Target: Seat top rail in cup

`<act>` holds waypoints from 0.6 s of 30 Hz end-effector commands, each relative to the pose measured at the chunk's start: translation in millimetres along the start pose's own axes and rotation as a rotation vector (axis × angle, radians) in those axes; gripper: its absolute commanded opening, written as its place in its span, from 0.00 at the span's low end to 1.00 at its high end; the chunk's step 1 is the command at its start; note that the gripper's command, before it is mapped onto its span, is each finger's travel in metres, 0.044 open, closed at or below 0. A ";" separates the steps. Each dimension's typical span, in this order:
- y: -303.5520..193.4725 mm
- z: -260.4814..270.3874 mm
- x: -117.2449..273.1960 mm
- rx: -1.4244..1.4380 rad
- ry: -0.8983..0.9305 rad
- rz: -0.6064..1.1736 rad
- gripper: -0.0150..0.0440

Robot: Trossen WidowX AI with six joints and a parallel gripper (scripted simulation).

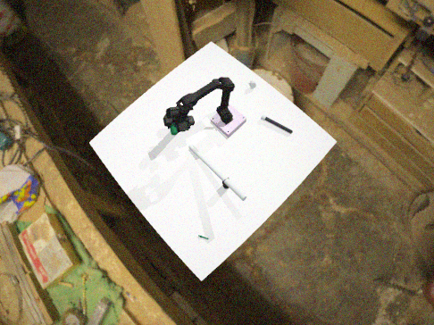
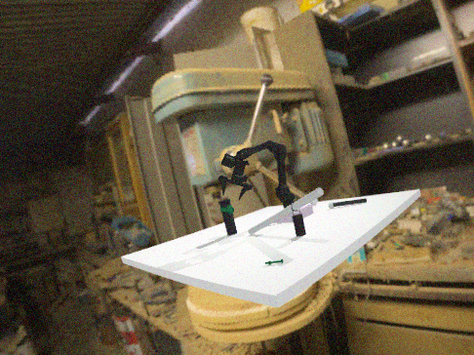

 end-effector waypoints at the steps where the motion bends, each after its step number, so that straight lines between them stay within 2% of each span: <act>1: -3.1 -1.8 -2.0 0.043 -0.004 0.010 1.00; 8: -6.6 11.7 -26.4 0.043 -0.004 0.010 1.00; 18: -6.6 12.0 -35.2 0.043 -0.004 0.010 1.00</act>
Point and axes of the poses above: the point midway between the two fingers, 35 mm back from their tips, its own x axis back along the fingers, its own z axis across the jaws, y = z × x, the point moved 7 cm from there along x, back along the fingers, and after that the axes turned 11 degrees about -x, right-handed, at the moved point
